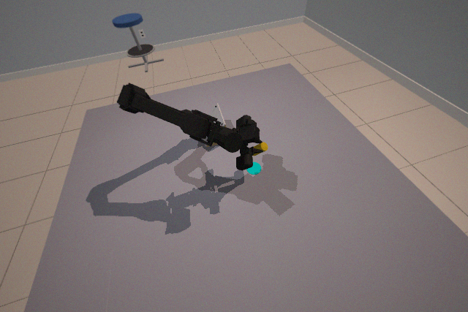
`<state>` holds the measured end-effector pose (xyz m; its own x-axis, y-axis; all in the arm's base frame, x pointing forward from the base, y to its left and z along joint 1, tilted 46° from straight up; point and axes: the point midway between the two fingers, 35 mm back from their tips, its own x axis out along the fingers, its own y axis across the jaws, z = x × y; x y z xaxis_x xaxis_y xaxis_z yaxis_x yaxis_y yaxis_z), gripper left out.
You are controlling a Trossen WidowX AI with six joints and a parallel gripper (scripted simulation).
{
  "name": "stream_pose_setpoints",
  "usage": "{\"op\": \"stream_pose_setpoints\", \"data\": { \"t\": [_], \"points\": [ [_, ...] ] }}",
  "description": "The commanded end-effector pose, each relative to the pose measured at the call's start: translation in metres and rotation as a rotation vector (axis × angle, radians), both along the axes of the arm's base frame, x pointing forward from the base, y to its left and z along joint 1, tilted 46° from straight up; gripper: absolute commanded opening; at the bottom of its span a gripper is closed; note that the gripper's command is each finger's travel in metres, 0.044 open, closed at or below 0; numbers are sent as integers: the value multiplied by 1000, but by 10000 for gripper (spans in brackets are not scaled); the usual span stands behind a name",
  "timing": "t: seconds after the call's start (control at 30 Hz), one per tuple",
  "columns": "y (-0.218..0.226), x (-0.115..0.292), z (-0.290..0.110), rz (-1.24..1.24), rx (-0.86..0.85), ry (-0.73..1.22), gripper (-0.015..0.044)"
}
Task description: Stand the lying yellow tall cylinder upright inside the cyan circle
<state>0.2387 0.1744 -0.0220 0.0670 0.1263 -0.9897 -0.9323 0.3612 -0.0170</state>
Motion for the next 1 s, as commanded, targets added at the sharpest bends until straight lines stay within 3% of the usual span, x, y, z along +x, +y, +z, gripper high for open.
{"op": "stream_pose_setpoints", "data": {
  "t": [0.0,0.97],
  "points": [
    [0,-1,0,12,24,-8,105],
    [-4,-2,9,69,210,-120,105]
  ]
}}
